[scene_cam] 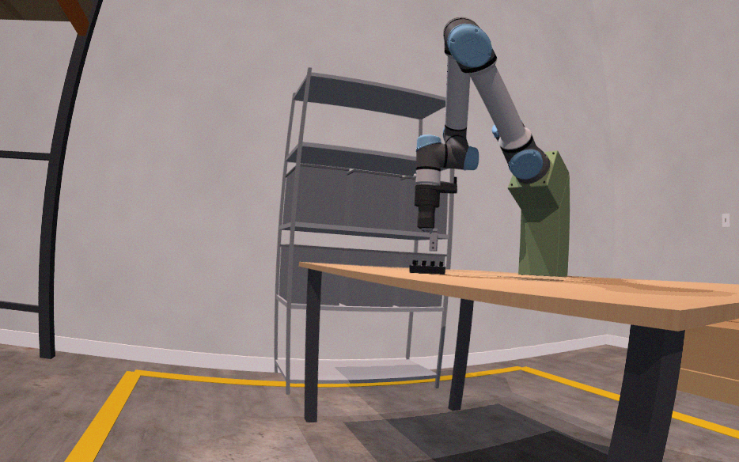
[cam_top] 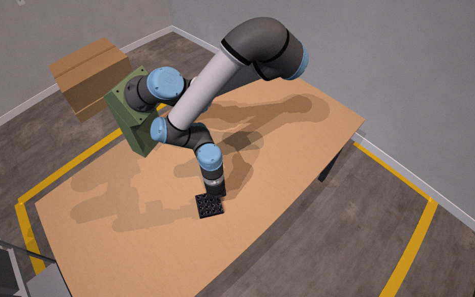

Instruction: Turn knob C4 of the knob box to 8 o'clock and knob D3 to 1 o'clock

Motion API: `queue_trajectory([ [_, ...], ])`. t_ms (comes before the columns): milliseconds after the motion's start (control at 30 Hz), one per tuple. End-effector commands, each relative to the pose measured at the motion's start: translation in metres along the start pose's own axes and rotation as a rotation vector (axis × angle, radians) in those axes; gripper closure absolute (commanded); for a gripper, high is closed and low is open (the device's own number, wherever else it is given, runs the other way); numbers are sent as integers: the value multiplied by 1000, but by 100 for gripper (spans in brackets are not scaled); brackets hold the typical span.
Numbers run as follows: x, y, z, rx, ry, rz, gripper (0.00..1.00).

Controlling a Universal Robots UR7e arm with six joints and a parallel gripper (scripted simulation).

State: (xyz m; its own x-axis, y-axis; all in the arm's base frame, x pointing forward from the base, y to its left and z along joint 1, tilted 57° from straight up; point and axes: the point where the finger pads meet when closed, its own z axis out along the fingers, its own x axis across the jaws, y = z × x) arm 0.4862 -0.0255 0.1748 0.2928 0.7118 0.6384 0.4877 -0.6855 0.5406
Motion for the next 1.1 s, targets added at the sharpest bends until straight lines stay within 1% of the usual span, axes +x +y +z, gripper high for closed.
queue_trajectory([
  [0,-1,0,-1,-1,-1,13,54],
  [500,2,-3,-2,-1,-1,132,54],
  [1000,10,-6,-4,-1,-1,433,54],
  [1067,10,-6,-4,-1,-1,433,54],
])
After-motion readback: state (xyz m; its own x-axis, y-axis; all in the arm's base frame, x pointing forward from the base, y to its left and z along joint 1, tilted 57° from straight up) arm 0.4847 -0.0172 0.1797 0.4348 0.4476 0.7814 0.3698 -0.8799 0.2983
